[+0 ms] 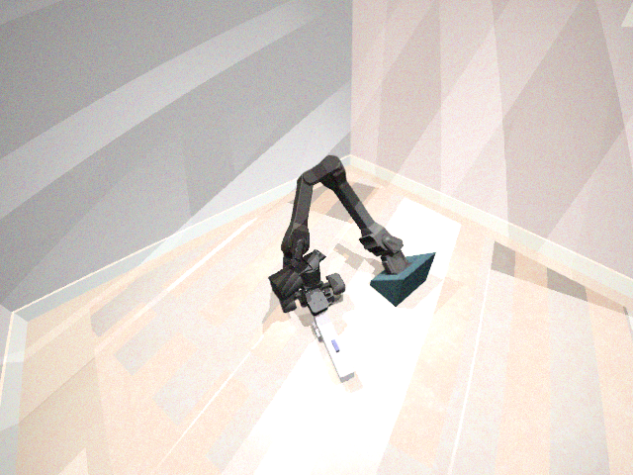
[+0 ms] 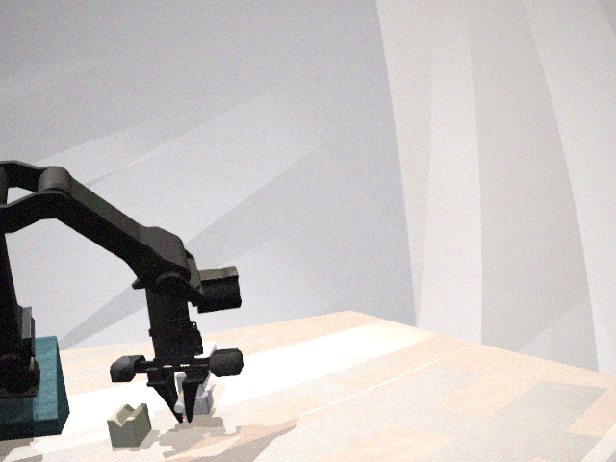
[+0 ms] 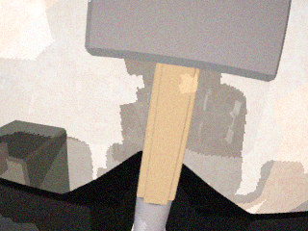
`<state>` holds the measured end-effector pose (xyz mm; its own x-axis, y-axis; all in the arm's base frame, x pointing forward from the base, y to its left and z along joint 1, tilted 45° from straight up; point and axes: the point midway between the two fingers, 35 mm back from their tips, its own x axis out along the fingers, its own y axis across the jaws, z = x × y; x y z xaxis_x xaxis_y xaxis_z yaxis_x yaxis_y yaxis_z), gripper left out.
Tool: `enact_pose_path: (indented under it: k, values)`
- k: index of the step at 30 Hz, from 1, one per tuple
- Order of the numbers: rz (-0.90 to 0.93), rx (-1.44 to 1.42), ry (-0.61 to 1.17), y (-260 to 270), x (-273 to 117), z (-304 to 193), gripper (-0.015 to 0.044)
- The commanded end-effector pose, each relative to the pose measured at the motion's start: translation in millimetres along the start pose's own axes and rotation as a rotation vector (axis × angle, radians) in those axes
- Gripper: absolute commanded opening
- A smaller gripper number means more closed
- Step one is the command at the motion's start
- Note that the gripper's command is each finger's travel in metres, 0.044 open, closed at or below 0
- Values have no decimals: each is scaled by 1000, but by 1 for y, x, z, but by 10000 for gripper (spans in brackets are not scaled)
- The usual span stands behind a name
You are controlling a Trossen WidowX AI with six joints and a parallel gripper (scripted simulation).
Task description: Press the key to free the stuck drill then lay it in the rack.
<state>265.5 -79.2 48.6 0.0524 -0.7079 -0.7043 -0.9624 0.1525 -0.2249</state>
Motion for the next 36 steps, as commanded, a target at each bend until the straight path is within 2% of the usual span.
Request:
enact_pose_path:
  k: [1, 36]
  values:
    - [1, -1, -4, 1, -2, 0, 0]
    - [1, -1, -2, 1, 2, -47, 0]
